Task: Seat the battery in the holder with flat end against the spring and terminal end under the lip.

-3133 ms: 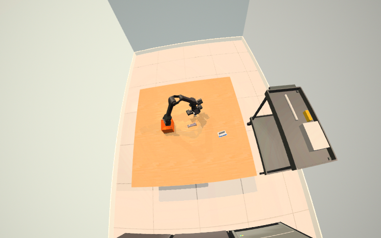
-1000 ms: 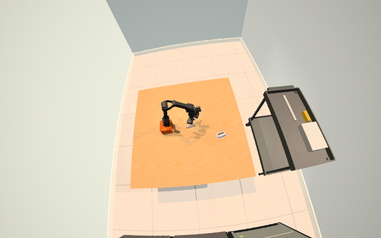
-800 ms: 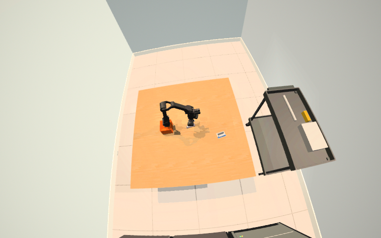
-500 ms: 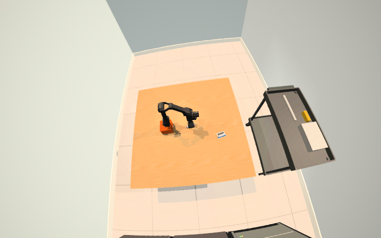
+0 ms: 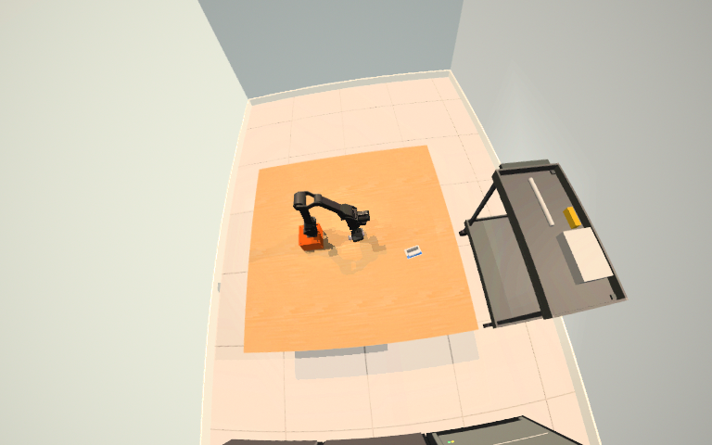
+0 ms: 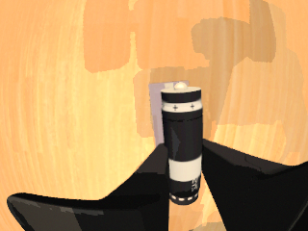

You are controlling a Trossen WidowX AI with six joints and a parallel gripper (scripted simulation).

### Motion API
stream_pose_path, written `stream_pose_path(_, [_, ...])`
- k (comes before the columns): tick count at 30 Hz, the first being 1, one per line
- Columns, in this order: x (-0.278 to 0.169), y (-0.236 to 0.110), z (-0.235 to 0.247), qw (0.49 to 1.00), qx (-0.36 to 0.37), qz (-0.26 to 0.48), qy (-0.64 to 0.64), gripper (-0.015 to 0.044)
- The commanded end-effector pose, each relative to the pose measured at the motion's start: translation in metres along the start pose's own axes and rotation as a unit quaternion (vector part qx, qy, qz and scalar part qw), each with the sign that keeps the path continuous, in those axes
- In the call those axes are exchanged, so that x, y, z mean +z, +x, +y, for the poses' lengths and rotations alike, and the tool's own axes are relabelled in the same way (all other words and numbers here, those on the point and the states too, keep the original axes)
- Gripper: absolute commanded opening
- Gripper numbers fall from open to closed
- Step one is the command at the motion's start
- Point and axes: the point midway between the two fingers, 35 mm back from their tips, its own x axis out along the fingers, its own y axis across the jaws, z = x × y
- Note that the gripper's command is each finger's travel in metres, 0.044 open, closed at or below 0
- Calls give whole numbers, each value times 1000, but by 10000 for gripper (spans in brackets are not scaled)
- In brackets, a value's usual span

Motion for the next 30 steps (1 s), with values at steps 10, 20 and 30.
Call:
stream_pose_path(10, [-3,22,2,997,-1,-76,1,63])
stream_pose_path(20, [-4,27,1,995,-1,-99,2,63])
stream_pose_path(30, [-7,32,1,991,0,-132,3,63])
